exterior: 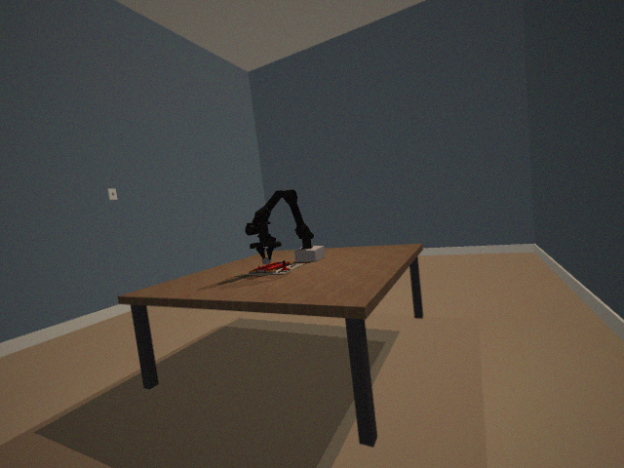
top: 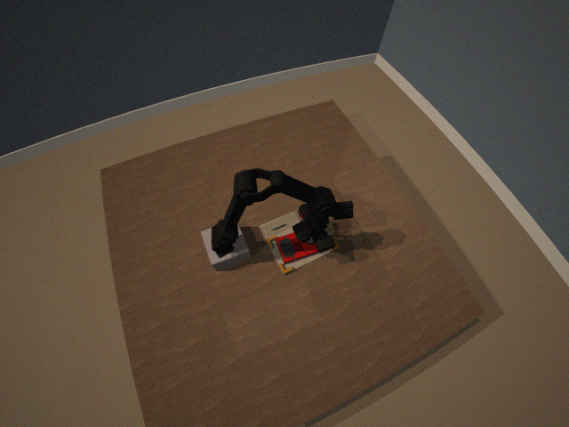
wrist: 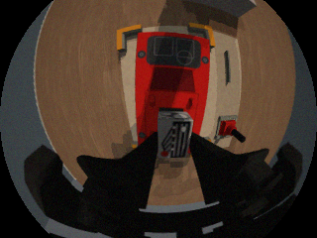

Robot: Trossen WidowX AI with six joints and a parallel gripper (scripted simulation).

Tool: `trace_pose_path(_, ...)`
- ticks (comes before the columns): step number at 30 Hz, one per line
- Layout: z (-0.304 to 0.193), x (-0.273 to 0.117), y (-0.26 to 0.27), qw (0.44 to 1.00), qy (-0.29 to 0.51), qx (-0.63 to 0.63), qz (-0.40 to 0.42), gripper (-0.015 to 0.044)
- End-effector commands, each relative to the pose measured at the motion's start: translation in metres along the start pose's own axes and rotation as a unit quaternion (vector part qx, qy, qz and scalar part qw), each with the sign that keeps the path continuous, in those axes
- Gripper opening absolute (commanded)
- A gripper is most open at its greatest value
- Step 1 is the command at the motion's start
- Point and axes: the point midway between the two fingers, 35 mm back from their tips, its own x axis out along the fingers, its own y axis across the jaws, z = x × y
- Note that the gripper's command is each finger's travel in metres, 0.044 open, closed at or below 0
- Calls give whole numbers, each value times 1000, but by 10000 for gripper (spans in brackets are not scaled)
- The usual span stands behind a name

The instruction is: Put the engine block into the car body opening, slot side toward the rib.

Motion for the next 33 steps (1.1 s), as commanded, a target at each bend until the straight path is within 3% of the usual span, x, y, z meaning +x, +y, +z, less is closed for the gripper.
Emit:
trace_pose_path(1, -2, -1, 0, 1000, 3, -7, -1, 158)
trace_pose_path(18, -2, -1, 0, 998, 3, 59, -2, 158)
trace_pose_path(33, -2, -1, 0, 999, 3, -39, -1, 158)
